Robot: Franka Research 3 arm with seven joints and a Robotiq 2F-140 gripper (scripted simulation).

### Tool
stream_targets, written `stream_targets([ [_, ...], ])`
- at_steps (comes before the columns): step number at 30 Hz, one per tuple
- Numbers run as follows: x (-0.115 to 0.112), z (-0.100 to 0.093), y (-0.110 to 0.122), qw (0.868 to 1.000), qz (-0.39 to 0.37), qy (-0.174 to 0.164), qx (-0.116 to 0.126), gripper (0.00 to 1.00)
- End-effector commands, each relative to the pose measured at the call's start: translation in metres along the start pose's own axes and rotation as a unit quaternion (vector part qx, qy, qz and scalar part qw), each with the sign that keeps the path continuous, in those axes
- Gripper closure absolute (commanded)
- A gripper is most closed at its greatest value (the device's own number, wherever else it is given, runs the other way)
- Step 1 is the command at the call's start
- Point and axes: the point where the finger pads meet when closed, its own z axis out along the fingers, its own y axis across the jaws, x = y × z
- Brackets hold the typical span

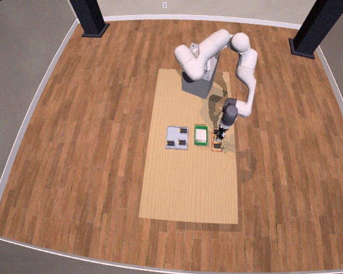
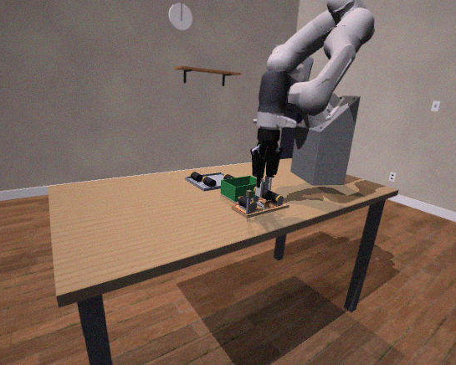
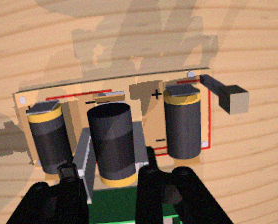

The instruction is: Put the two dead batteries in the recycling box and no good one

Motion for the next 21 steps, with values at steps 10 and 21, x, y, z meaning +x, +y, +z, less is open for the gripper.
stream_targets([
  [10, 0.001, 0.001, 0.001, 1.000, -0.002, 0.000, -0.002, 0.84],
  [21, 0.001, 0.013, 0.001, 1.000, -0.002, 0.000, -0.002, 0.84],
])
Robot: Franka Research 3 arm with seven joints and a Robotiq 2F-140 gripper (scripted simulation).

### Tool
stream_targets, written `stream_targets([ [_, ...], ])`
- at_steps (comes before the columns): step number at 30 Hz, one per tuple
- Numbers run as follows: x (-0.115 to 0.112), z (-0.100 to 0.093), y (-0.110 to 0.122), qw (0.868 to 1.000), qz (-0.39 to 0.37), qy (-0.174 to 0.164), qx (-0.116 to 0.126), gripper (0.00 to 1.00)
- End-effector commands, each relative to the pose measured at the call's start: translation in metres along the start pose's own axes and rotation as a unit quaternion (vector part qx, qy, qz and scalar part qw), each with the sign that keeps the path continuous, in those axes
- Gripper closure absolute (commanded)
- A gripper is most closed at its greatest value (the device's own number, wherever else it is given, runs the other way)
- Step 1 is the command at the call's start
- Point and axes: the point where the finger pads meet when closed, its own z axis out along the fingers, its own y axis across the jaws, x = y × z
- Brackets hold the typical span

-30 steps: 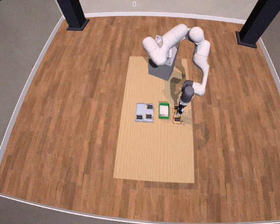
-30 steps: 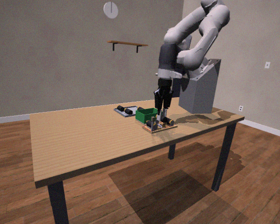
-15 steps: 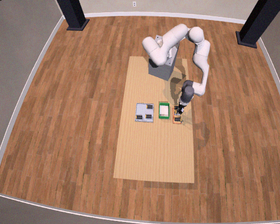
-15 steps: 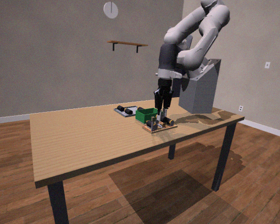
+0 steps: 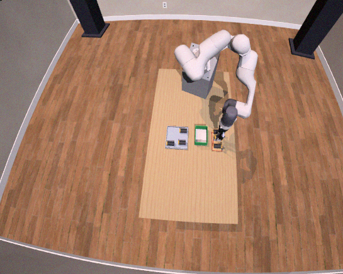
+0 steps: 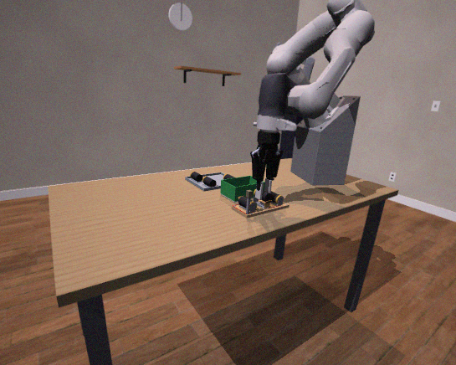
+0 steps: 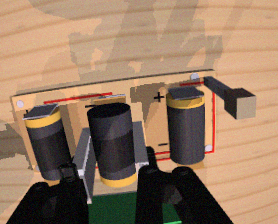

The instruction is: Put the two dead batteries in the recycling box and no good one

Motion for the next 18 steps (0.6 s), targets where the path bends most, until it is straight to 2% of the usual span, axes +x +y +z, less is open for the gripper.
stream_targets([
  [1, 0.001, 0.006, 0.002, 1.000, -0.005, 0.001, -0.003, 0.84],
  [7, 0.001, 0.016, 0.002, 1.000, -0.005, 0.001, -0.003, 0.84],
  [18, 0.001, 0.021, 0.002, 1.000, -0.005, 0.001, -0.003, 0.84],
])
